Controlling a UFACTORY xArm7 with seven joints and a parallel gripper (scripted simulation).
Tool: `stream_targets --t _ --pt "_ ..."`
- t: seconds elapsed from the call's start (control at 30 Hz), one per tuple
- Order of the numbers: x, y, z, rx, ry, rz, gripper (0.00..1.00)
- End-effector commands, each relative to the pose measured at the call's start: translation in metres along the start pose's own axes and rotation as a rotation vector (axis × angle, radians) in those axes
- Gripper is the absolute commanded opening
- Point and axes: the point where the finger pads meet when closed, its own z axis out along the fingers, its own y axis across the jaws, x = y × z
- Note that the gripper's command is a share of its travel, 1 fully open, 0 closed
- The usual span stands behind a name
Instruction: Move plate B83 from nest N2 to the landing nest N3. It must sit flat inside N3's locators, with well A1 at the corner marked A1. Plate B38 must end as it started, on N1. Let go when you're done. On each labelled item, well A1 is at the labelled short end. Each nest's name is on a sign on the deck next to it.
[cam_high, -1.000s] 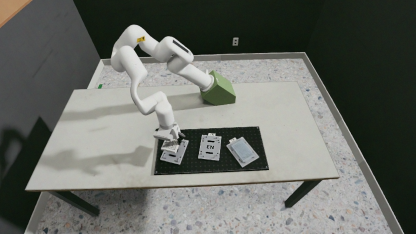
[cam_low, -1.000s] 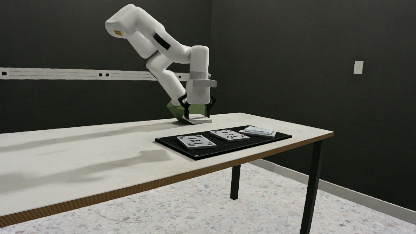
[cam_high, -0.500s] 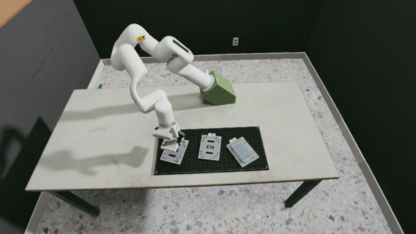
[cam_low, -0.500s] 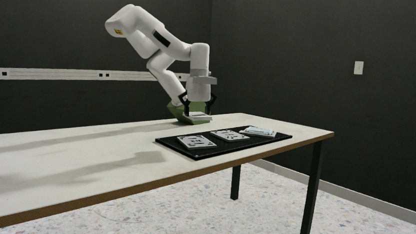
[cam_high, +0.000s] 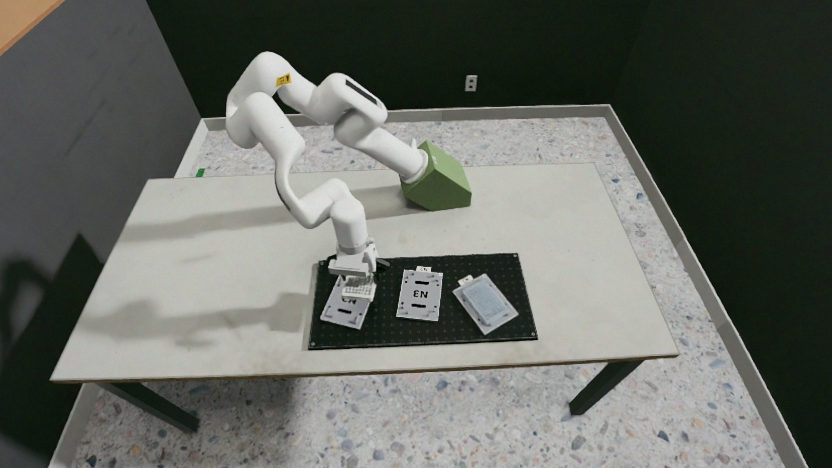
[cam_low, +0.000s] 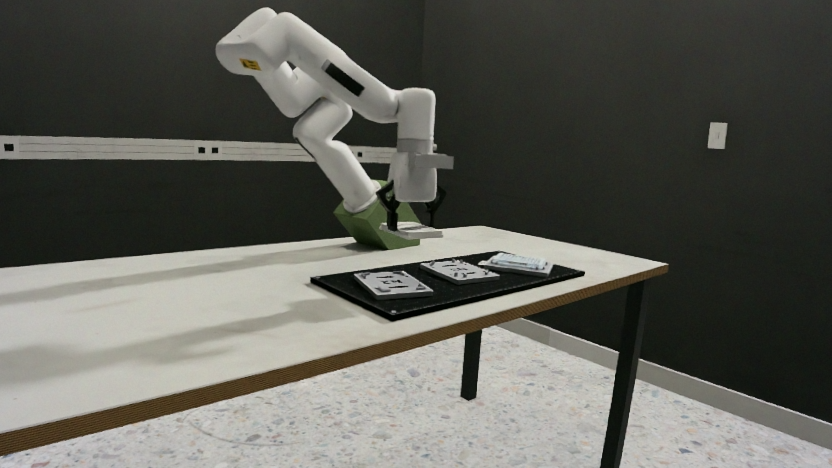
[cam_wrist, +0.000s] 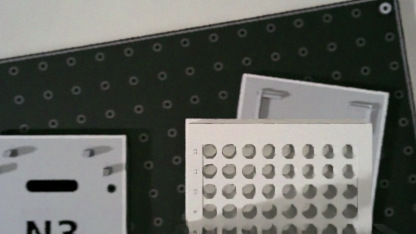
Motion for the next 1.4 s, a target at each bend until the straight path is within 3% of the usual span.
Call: stream_targets --t 0.0,1.03,1.37 --pt "-0.002 -0.021 -0.002 0.002 0.006 -0.002 0.00" --pt "-0.031 -0.159 -0.002 0.004 0.006 -0.002 0.00" --pt "-0.032 -0.162 -0.002 0.004 0.006 -0.002 0.00"
